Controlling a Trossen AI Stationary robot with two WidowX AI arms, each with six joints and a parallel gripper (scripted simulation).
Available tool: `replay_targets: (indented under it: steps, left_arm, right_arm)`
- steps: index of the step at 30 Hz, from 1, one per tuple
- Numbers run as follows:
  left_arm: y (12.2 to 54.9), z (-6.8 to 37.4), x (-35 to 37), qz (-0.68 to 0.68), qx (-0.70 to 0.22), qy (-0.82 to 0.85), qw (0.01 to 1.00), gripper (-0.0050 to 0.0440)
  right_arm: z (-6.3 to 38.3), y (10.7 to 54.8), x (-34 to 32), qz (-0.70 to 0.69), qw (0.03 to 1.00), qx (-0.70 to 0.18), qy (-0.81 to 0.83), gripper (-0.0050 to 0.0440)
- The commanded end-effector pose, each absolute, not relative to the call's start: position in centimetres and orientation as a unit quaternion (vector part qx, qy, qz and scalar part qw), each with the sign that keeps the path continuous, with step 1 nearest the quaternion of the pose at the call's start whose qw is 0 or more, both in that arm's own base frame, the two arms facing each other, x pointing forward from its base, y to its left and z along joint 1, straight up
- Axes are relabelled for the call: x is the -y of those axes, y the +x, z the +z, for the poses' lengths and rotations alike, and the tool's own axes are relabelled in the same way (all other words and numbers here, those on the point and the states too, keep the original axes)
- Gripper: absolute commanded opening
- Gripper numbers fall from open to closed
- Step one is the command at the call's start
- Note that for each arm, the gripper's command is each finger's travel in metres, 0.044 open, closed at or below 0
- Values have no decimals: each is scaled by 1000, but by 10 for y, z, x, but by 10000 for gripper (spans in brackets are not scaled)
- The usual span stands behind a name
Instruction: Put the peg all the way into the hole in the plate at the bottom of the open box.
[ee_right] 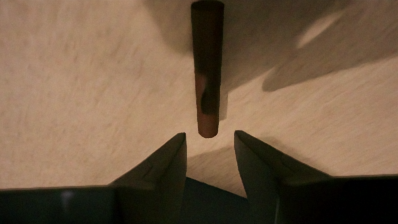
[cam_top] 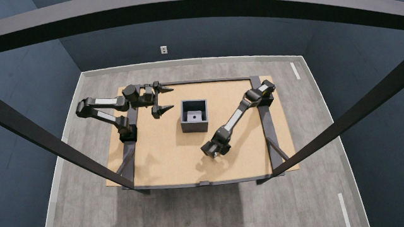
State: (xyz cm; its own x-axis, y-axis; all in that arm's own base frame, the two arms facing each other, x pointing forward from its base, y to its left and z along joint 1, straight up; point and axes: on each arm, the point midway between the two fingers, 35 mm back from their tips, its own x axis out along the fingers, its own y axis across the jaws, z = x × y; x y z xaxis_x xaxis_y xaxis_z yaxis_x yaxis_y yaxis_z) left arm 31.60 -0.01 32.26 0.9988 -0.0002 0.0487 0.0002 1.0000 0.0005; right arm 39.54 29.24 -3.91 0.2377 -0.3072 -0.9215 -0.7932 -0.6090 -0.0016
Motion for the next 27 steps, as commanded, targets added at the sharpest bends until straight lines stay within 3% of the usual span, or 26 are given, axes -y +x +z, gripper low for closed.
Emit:
replay_targets:
  steps: [1,22,23,27]
  left_arm:
    - [314,329,-1,0,32,-2,999,440]
    - [314,329,-1,0,32,-2,999,440]
    - [314,329,-1,0,32,-2,999,440]
    - [314,329,-1,0,32,-2,999,440]
  right_arm:
    - [-48,397,-289,496,243,-369,-748,125]
    - [-66,401,-283,496,242,-369,-748,125]
    - [-65,402,-285,495,244,-367,-749,85]
    - [-65,402,-285,495,244,-367,-749,85]
